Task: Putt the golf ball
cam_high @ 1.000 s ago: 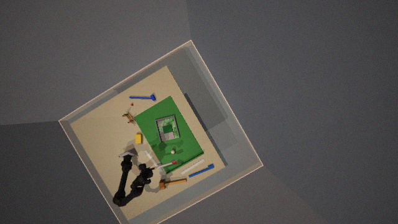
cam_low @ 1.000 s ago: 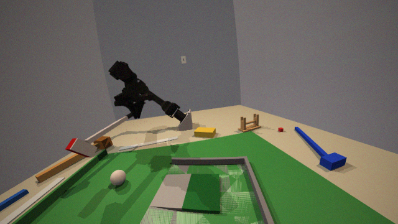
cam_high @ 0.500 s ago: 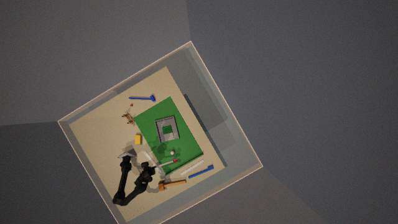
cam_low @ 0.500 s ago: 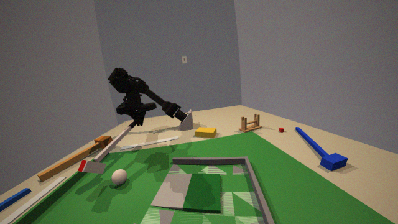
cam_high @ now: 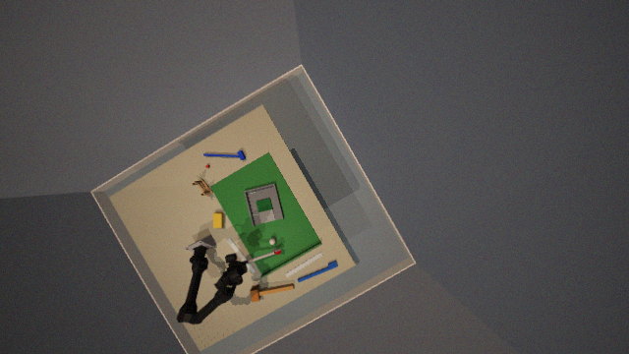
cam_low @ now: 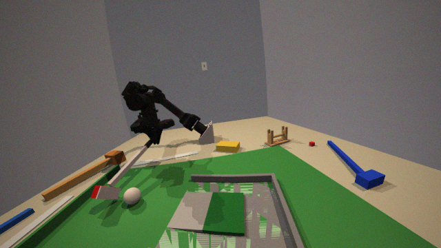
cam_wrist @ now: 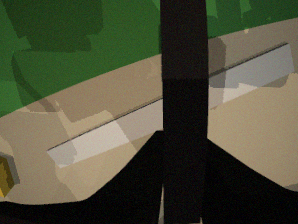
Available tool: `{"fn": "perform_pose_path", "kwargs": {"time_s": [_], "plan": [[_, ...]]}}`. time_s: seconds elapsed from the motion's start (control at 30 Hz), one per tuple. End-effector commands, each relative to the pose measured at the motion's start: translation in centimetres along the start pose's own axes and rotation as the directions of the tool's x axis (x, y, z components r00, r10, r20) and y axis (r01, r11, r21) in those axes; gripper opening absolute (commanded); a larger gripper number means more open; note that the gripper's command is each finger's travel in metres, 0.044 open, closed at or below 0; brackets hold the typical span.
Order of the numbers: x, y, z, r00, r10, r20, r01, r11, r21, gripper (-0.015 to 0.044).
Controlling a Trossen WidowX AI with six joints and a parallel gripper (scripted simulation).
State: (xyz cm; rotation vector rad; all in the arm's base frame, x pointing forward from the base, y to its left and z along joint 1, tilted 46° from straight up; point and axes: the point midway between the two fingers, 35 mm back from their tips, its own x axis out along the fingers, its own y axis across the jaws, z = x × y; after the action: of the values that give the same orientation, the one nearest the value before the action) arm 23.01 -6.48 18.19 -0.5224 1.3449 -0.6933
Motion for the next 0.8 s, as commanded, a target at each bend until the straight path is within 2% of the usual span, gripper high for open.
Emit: {"fn": "perform_pose_path", "kwargs": {"time_s": [0.0, 0.37, 0.77], "plan": [[0.5, -0.1, 0.0, 1.000, -0.005, 0.006, 0.005, 1.000, -0.002, 0.0000], [0.3, -0.1, 0.0, 1.000, -0.001, 0.000, 0.001, 1.000, 0.000, 0.0000], [0.5, -3.1, 0.0, 1.000, -0.006, 0.007, 0.006, 1.000, -0.002, 0.0000]]}}
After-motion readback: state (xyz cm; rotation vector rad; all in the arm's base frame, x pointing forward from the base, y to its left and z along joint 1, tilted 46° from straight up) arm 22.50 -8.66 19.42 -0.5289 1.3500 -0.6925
